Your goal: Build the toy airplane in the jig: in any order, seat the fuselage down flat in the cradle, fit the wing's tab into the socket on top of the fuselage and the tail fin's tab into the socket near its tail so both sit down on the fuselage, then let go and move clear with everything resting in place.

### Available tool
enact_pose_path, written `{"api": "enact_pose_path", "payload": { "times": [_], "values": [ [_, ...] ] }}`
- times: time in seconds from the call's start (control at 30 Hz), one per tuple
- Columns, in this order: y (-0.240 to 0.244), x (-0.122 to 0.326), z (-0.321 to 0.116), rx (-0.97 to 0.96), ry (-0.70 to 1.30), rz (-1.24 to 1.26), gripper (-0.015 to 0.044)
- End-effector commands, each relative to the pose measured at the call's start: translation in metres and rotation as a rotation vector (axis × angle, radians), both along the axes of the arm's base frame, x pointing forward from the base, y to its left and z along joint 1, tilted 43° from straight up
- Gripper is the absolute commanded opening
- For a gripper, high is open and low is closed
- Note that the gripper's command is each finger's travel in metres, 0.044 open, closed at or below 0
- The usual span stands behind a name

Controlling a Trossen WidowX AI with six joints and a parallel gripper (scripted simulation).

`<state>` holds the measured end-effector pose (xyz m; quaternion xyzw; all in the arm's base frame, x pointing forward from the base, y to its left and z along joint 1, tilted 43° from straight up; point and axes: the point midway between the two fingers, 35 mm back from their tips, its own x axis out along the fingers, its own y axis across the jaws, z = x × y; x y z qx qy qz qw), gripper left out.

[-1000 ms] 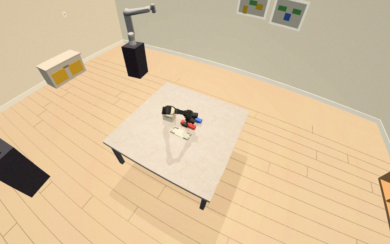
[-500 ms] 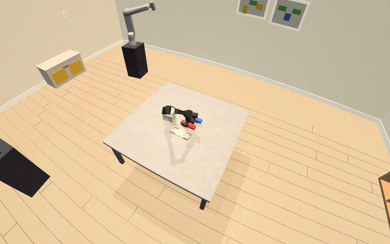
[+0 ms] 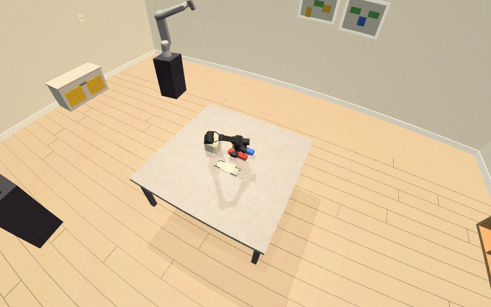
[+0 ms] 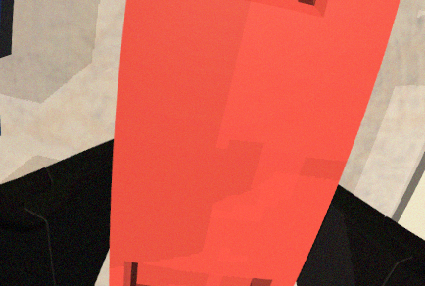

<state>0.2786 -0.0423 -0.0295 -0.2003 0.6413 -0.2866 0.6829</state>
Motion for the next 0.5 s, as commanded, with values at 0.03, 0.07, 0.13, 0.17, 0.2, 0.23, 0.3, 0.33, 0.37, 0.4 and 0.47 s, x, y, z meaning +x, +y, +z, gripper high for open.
{"api": "enact_pose_path", "payload": {
  "times": [0.03, 0.07, 0.13, 0.17, 0.2, 0.23, 0.3, 0.33, 0.37, 0.4, 0.47],
  "values": [
    [0.011, 0.003, 0.011, 0.003, -0.008, -0.008, 0.0000],
    [0.013, 0.003, 0.013, 0.002, -0.008, -0.009, 0.0000],
    [0.017, 0.003, 0.017, 0.001, -0.007, -0.012, 0.0000],
    [0.019, 0.003, 0.019, 0.000, -0.007, -0.013, 0.0000],
    [0.021, 0.003, 0.021, 0.000, -0.007, -0.014, 0.0000],
    [0.023, 0.003, 0.024, -0.001, -0.007, -0.015, 0.0000],
    [0.027, 0.003, 0.028, -0.003, -0.007, -0.017, 0.0000],
    [0.029, 0.002, 0.031, -0.004, -0.007, -0.018, 0.0000],
    [0.031, 0.002, 0.033, -0.005, -0.006, -0.020, 0.0000],
    [0.033, 0.002, 0.035, -0.007, -0.006, -0.021, 0.0000],
    [0.037, 0.002, 0.040, -0.009, -0.006, -0.023, 0.0000]
  ]
}}
